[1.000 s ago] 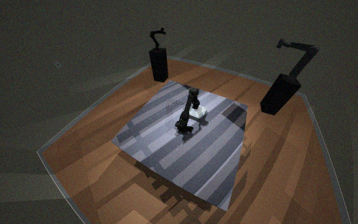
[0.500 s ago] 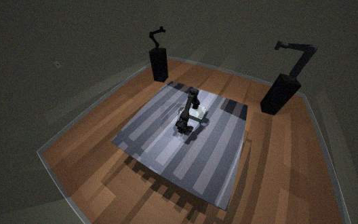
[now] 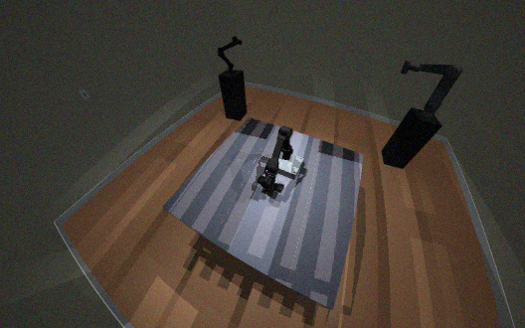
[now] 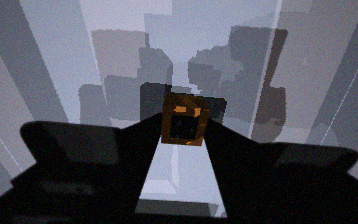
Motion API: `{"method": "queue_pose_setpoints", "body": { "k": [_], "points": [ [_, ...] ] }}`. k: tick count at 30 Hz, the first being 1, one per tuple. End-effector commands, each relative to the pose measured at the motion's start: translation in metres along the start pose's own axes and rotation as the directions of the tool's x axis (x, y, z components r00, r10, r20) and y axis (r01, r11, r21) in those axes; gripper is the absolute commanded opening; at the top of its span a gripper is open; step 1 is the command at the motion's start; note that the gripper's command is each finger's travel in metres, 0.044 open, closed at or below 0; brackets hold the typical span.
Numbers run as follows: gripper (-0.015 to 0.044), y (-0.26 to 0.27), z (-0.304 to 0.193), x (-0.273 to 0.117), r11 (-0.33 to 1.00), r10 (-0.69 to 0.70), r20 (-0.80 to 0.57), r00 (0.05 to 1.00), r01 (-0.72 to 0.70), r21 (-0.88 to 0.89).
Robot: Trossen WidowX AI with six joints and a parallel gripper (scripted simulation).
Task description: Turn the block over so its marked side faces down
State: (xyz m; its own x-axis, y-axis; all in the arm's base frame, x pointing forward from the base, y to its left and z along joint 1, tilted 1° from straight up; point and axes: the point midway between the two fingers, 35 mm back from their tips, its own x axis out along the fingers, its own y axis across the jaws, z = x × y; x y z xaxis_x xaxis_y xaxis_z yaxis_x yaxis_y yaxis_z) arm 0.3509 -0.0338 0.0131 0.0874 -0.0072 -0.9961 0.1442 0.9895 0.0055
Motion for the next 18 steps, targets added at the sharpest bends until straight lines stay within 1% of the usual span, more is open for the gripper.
{"method": "queue_pose_setpoints", "body": {
  "k": [1,18],
  "points": [
    [0.0000,-0.0001,0.0025,-0.0028,1.000,-0.002,0.072,0.997,0.003,-0.004],
    [0.0000,-0.0001,-0.0009,0.0004,1.000,-0.001,0.332,0.943,0.002,-0.004]
  ]
}}
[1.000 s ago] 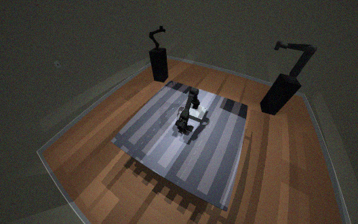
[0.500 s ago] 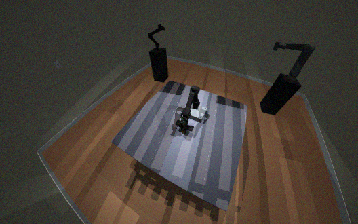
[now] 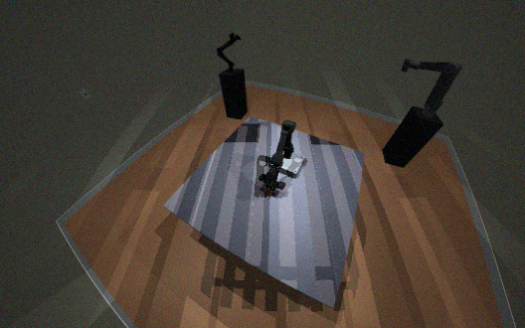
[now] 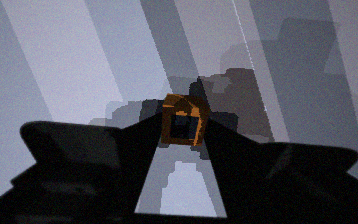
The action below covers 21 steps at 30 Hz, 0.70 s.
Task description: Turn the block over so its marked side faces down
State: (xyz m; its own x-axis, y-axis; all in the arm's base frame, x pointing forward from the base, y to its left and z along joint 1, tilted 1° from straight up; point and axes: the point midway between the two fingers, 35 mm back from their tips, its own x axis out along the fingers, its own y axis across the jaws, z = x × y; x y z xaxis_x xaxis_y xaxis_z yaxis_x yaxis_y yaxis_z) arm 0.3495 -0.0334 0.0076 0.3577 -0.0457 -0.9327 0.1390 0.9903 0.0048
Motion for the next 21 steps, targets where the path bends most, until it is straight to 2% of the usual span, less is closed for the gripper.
{"method": "queue_pose_setpoints", "body": {
  "k": [1,7,13,21],
  "points": [
    [0.0000,0.000,0.002,-0.005,1.000,-0.003,0.073,0.997,0.002,0.001],
    [0.0000,0.000,-0.001,-0.007,1.000,-0.002,0.156,0.988,0.002,0.002],
    [0.0000,0.000,-0.001,-0.007,1.000,-0.002,0.161,0.987,0.002,0.002],
    [0.0000,0.000,0.002,0.012,1.000,-0.002,0.261,0.965,0.002,0.000]
  ]
}}
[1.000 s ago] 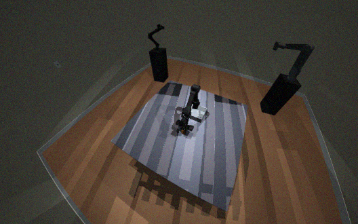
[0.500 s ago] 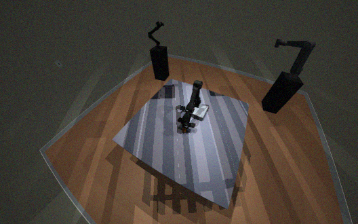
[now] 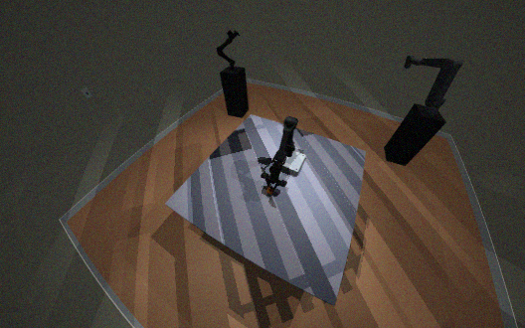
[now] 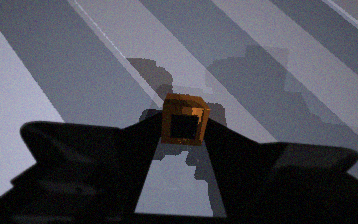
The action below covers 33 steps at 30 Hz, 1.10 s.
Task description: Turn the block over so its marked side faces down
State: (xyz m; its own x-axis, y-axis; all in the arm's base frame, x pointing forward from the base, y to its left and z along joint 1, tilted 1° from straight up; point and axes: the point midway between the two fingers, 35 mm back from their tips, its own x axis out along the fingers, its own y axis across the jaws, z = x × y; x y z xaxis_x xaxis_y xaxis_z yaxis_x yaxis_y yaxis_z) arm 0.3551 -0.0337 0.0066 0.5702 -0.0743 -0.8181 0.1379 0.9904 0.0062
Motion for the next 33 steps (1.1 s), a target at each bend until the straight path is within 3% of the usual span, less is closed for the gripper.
{"method": "queue_pose_setpoints", "body": {
  "k": [1,16,33],
  "points": [
    [0.0000,0.000,-0.006,0.010,1.000,-0.004,0.035,0.999,0.004,0.000],
    [0.0000,0.000,-0.015,0.025,1.000,-0.004,0.242,0.970,0.005,-0.001],
    [0.0000,-0.001,-0.023,0.012,1.000,-0.005,0.430,0.903,0.004,0.002]
  ]
}}
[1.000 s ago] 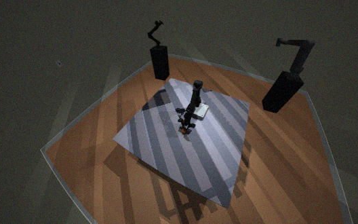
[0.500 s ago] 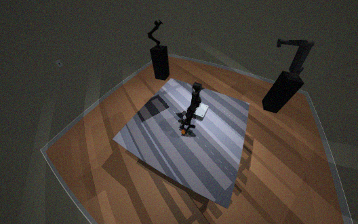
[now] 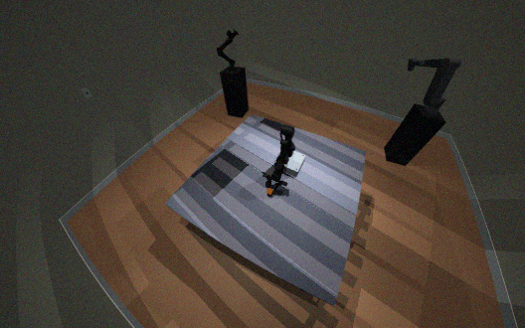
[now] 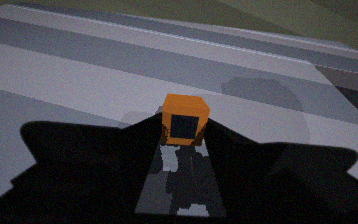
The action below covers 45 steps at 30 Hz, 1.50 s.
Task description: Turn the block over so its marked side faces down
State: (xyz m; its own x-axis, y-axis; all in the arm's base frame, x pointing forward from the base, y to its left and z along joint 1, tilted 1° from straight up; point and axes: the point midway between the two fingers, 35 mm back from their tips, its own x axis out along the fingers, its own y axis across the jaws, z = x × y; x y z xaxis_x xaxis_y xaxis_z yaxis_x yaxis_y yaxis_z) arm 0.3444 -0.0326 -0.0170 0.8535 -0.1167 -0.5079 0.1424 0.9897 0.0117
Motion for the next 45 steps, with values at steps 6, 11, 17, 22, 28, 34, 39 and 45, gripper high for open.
{"method": "queue_pose_setpoints", "body": {
  "k": [6,11,17,22,28,34,39,45],
  "points": [
    [0.0000,-0.0005,0.0014,-0.0026,1.000,-0.003,0.032,0.999,0.003,-0.007],
    [0.0000,-0.0005,0.0014,-0.0026,1.000,-0.003,0.032,0.999,0.003,-0.007],
    [0.0053,-0.0005,0.0014,-0.0026,1.000,-0.003,0.032,0.999,0.003,-0.007],
    [0.0184,-0.0005,0.0014,-0.0026,1.000,-0.003,0.032,0.999,0.003,-0.007],
    [0.0341,-0.0005,0.0014,-0.0026,1.000,-0.003,0.032,0.999,0.003,-0.007],
    [0.0440,-0.0005,0.0014,-0.0026,1.000,-0.003,0.032,0.999,0.003,-0.007],
    [0.0440,-0.0005,0.0014,-0.0026,1.000,-0.003,0.032,0.999,0.003,-0.007],
    [0.0440,-0.0005,0.0014,-0.0026,1.000,-0.003,0.032,0.999,0.003,-0.007]
  ]
}}
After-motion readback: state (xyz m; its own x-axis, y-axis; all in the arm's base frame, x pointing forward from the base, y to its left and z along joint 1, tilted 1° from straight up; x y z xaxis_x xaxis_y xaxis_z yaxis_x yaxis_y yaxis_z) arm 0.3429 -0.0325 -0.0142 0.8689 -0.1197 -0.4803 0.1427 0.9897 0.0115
